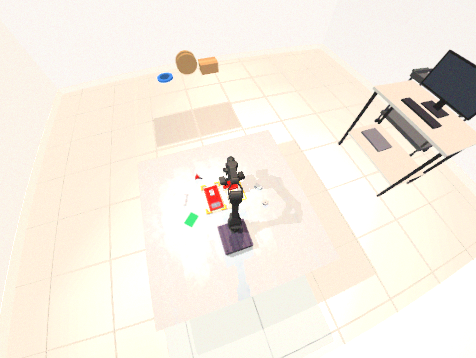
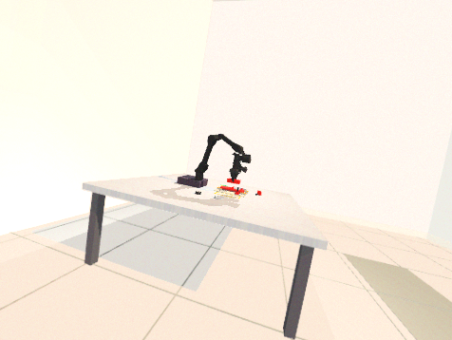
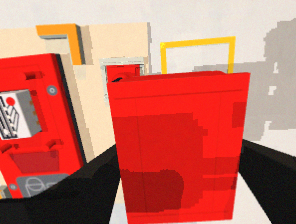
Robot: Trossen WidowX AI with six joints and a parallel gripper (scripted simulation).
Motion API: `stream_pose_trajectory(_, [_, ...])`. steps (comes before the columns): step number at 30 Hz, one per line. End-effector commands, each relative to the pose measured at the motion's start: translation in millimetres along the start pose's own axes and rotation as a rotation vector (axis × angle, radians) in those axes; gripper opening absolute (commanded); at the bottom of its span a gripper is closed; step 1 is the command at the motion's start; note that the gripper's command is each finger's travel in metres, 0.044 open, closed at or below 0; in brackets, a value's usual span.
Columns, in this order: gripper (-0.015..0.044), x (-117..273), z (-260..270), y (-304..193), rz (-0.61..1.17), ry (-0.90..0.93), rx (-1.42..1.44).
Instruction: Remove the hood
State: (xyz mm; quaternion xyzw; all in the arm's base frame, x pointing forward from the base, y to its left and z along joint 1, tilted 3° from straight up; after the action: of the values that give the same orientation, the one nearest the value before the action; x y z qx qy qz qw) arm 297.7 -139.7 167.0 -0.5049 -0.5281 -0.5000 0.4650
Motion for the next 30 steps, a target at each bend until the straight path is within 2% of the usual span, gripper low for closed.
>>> stream_pose_trajectory(1, [0.0,0.1,-9.9,-7.4,0.004,0.006,0.01])
stream_pose_trajectory(13, [0.0,0.8,-40.3,-27.6,0.009,0.004,0.024])
stream_pose_trajectory(30, [0.0,-6.9,-41.2,-27.2,0.009,0.004,0.024])
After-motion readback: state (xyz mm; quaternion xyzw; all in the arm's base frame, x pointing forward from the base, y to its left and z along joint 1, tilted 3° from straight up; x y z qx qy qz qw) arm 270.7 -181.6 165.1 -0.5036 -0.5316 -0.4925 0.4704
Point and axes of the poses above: the point midway between the two fingers, 35 mm back from their tips, its own x axis back along the fingers, its own z axis across the jaws, y = z × x, the point moved 6 cm from there along x, back along the fingers, and after that the axes turned 11 degrees about x, right-handed, at the moved point
